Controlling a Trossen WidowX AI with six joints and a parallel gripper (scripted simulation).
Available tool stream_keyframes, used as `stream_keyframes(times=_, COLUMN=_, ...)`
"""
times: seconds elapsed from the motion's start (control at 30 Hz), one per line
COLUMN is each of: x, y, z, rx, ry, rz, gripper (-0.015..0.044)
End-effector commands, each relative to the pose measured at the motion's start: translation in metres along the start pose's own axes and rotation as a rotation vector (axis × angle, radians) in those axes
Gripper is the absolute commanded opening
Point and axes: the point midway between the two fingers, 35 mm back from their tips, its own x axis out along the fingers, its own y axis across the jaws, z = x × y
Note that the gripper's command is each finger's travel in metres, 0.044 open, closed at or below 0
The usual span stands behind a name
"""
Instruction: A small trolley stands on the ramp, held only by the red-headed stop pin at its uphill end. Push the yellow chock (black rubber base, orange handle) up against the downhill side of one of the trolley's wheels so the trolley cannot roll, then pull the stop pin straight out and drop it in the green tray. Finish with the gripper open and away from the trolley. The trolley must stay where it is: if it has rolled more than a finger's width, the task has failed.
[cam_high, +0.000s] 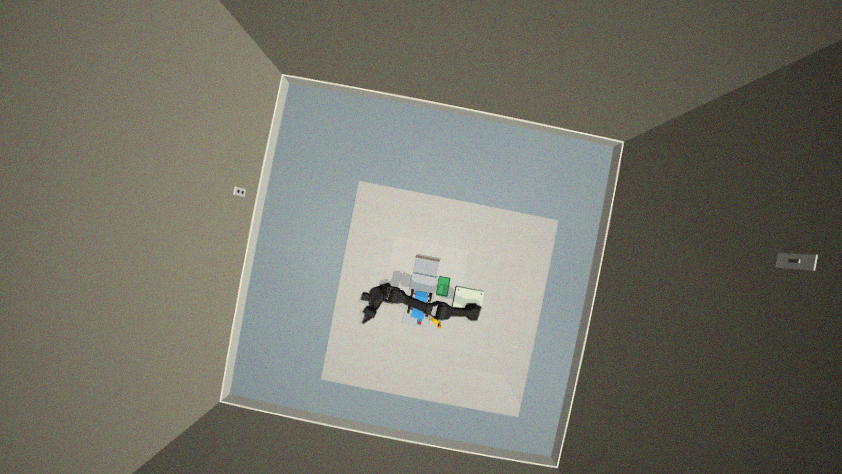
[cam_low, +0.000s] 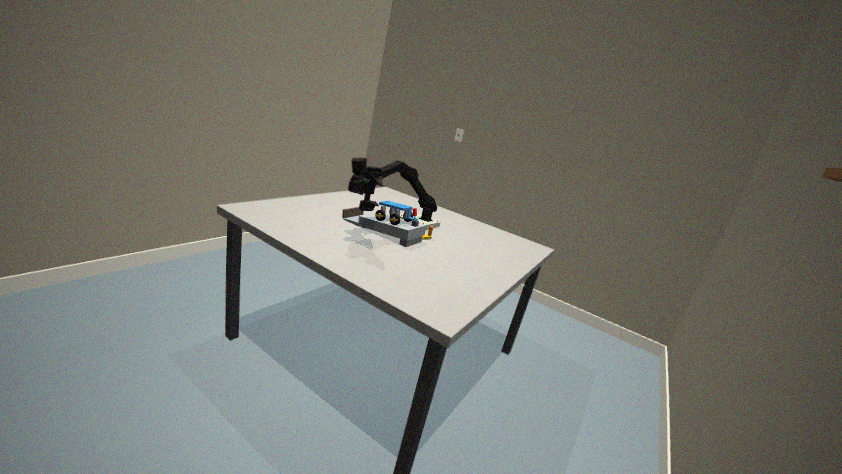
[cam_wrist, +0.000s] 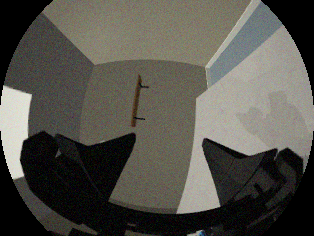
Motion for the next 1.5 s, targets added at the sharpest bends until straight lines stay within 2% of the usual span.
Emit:
stream_keyframes(times=0.0, x=0.001, y=0.000, z=-0.001, rx=0.010, ry=-0.002, rz=-0.003, gripper=0.0374)
stream_keyframes(times=0.23, x=0.047, y=0.002, z=-0.043, rx=0.388, ry=-0.069, rz=-0.125, gripper=0.0190)
stream_keyframes(times=0.47, x=0.077, y=-0.009, z=-0.108, rx=0.763, ry=-0.176, rz=-0.310, gripper=0.0190)
stream_keyframes(times=0.7, x=0.081, y=-0.029, z=-0.186, rx=1.069, ry=-0.334, rz=-0.535, gripper=0.0190)
stream_keyframes(times=1.0, x=0.042, y=-0.058, z=-0.292, rx=1.319, ry=-0.632, rz=-0.847, gripper=0.0190)
stream_keyframes(times=1.3, x=-0.039, y=-0.080, z=-0.382, rx=1.359, ry=-1.028, rz=-1.121, gripper=0.0190)
stream_keyframes(times=1.4, x=-0.070, y=-0.084, z=-0.404, rx=1.323, ry=-1.163, rz=-1.185, gripper=0.0190)
stream_keyframes(times=1.47, x=-0.078, y=-0.085, z=-0.408, rx=1.311, ry=-1.195, rz=-1.198, gripper=0.0190)
